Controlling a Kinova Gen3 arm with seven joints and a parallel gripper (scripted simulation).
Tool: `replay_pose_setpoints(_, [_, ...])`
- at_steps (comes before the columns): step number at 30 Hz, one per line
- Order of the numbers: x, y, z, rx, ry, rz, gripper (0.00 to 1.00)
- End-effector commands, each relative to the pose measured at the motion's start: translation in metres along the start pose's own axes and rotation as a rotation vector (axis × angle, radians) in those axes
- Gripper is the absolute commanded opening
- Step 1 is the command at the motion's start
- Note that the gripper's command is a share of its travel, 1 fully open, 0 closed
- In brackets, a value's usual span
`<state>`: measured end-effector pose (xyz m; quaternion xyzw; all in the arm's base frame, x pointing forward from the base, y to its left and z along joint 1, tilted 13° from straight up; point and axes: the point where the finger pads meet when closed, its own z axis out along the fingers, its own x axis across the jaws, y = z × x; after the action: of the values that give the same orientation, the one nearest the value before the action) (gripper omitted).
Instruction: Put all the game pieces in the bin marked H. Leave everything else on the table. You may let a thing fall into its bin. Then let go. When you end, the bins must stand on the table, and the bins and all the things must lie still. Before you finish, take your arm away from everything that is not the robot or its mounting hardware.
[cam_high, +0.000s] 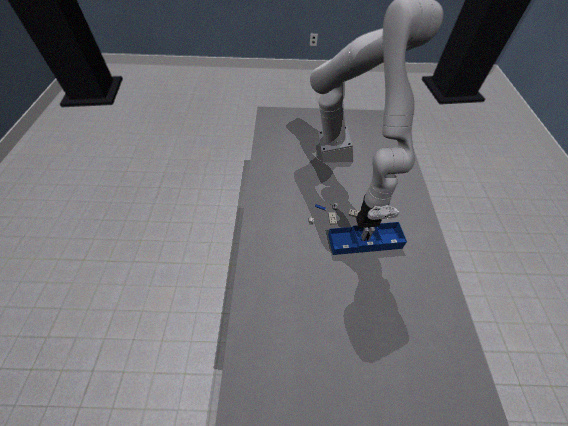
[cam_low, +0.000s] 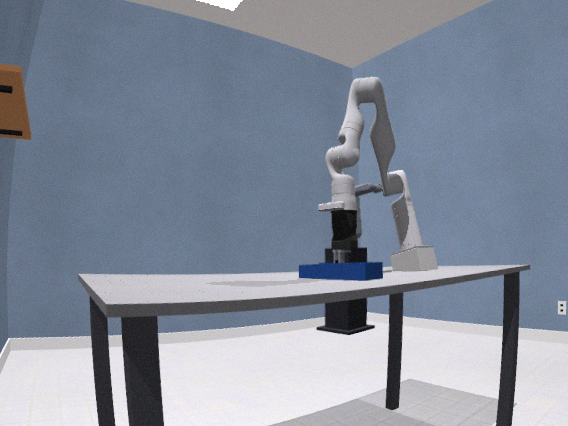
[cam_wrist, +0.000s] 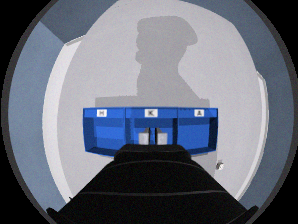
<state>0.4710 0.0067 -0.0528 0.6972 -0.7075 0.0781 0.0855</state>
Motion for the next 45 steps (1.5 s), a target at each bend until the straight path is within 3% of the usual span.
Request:
replay_pose_setpoints(1, [0.0,0.0,0.0,-0.001,0.0,-0.002,0.31])
replay_pose_setpoints(36, [0.0,0.0,0.0,-0.001,0.0,-0.002,0.31])
replay_pose_setpoints(45, [0.001,0.001,-0.013,-0.003,0.004,-0.002,0.31])
